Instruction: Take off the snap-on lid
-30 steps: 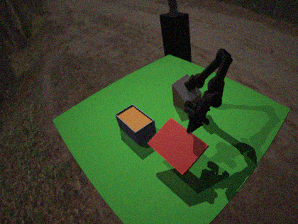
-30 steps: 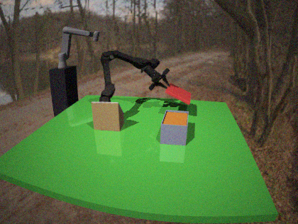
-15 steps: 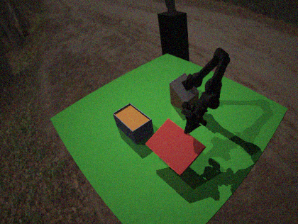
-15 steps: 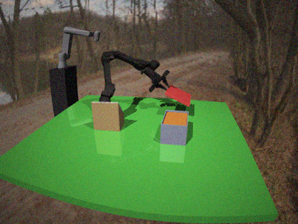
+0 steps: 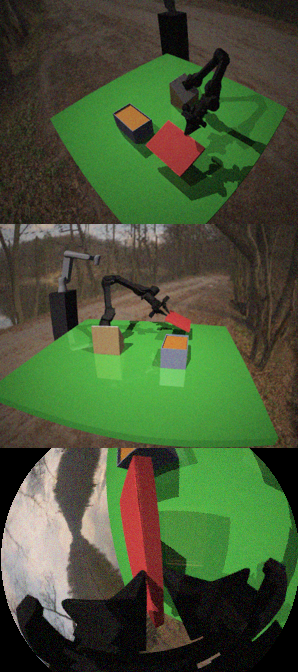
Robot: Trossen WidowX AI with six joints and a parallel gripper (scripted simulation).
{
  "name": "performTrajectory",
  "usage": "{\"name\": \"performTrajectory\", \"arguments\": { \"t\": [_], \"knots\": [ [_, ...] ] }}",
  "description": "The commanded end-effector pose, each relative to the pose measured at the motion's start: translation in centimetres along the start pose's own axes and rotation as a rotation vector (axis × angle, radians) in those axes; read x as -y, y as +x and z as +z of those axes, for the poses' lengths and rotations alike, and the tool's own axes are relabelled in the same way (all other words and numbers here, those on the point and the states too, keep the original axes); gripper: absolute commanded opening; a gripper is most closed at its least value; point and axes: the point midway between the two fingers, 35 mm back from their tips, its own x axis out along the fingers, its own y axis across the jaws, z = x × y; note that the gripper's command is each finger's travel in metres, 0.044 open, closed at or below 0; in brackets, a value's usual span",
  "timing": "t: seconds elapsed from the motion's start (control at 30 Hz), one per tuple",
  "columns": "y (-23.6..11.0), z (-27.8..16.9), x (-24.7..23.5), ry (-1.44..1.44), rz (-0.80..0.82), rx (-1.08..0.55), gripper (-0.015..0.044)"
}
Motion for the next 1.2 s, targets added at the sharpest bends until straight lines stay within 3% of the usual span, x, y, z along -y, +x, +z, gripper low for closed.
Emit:
{"name": "performTrajectory", "arguments": {
  "t": [0.0,1.17],
  "knots": [
    [0.3,0.2,0.1,0.006,0.008,0.006,0.0000],
    [2.1,0.2,2.3,0.007,0.008,0.005,0.0000]
  ]
}}
